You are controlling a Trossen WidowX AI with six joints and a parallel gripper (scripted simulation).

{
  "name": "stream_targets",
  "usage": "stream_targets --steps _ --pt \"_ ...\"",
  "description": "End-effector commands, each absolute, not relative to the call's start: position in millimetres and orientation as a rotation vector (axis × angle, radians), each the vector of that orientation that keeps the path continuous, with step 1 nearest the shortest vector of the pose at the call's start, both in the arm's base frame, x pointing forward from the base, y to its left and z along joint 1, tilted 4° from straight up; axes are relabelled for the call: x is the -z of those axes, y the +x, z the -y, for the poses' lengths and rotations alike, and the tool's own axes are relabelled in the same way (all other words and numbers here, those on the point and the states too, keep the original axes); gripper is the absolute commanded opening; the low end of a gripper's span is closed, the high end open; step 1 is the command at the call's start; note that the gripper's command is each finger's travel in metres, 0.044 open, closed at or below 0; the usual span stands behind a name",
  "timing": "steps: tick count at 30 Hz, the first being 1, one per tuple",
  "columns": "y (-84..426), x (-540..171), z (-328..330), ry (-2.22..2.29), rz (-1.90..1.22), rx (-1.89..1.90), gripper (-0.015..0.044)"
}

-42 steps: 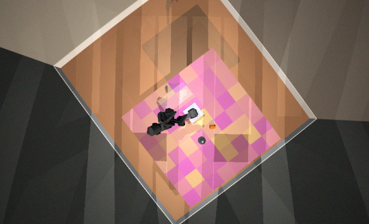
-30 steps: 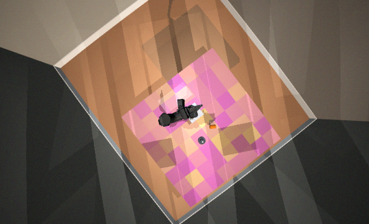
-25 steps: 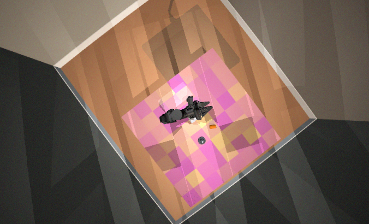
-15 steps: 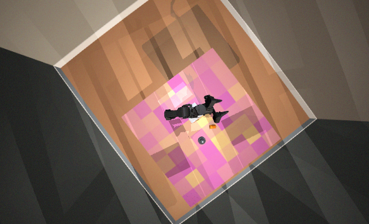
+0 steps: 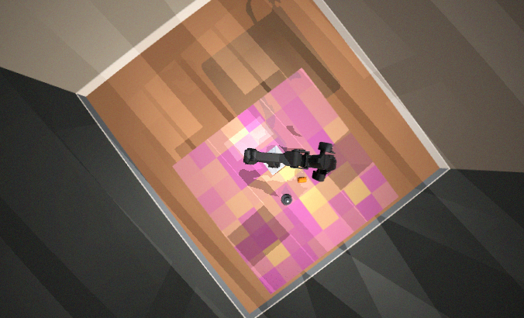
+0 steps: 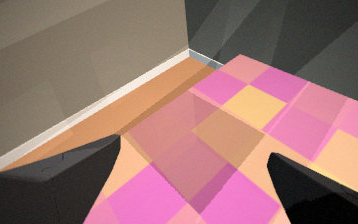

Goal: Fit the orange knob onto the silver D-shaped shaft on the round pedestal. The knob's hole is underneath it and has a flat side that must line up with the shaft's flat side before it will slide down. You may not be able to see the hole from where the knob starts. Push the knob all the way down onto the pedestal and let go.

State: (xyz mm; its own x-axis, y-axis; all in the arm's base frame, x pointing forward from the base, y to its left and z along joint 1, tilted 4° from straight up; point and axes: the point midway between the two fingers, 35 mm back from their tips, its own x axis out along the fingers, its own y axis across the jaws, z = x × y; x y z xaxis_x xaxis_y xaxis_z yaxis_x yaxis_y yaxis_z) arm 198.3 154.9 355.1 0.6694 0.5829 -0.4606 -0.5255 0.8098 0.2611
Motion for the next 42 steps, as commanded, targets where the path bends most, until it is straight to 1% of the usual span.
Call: stream_targets --steps 1,9,17,25,32,42 --pt "244 -297 -151 0.466 -0.828 -0.328 0.0440" --pt "279 -227 -134 0.865 -1.038 0.093 0.0440" --pt "295 -154 -105 1.245 -1.118 0.607 0.0440" --pt "292 -84 -71 1.576 -1.035 1.199 0.0440" --pt "274 -30 -45 1.784 -0.808 1.736 0.0440" --pt "275 -28 -48 1.788 -0.800 1.751 0.0440"
